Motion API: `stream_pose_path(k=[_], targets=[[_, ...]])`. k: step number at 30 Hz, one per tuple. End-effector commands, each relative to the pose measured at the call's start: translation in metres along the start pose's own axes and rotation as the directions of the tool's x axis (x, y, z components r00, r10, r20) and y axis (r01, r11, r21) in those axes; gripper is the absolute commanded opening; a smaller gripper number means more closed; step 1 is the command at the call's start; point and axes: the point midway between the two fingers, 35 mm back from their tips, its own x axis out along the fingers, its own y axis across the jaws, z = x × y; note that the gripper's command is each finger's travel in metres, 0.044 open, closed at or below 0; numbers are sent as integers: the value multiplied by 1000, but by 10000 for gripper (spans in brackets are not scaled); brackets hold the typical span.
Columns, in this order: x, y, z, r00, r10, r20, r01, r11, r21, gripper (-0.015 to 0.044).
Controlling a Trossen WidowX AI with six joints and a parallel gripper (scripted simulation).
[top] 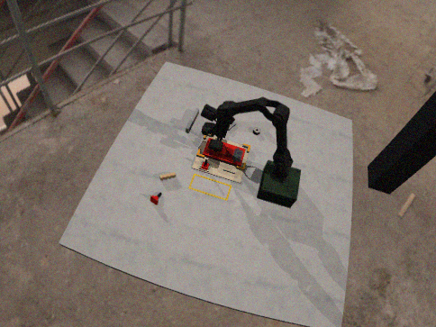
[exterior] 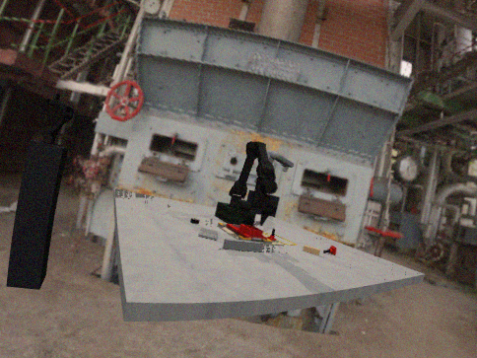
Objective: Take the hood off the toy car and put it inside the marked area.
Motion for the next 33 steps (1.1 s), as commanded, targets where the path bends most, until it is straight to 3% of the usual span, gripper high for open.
stream_pose_path(k=[1,33], targets=[[4,0,-2,1000,-3,-8,3,1000,1,440],[19,0,-3,1000,-3,-8,3,1000,1,440]])
